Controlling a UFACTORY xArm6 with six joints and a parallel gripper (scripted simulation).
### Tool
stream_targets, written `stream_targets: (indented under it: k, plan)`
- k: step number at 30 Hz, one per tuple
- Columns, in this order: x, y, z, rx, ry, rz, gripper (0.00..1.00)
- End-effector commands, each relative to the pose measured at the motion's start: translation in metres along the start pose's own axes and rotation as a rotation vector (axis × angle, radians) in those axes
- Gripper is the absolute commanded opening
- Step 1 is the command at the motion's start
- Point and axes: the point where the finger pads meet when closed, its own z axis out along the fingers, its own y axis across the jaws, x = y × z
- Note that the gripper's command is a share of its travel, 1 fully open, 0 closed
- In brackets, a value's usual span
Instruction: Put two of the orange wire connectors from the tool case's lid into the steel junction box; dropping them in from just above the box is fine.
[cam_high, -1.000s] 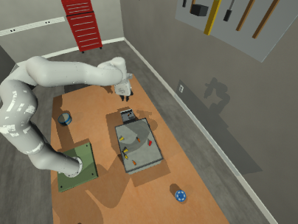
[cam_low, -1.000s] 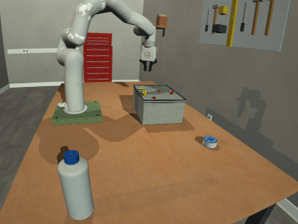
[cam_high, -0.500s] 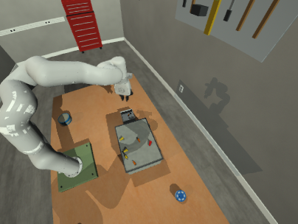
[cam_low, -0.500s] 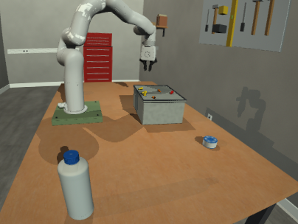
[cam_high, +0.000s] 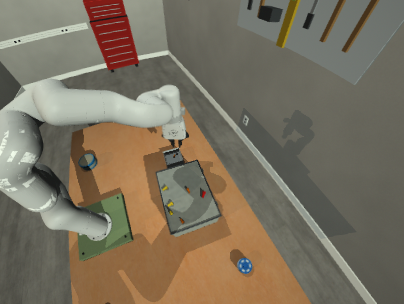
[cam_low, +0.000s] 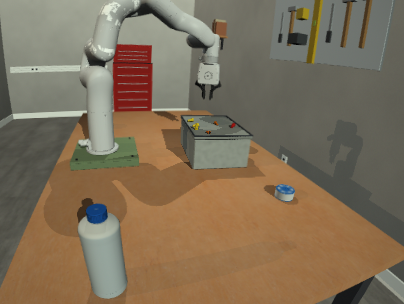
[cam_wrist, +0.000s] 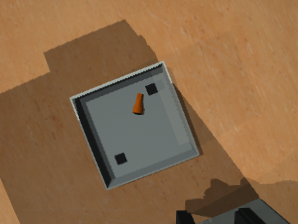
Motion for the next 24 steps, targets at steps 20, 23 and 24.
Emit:
stream_targets:
  k: [20,23,24]
  plan:
    - [-0.208,0.065,0.013,-0.006,0.02,-0.544,0.27]
    - [-0.209,0.065,0.013,-0.006,0.02,-0.546,0.27]
    - [-0.209,0.065,0.013,-0.006,0.02,-0.546,0.27]
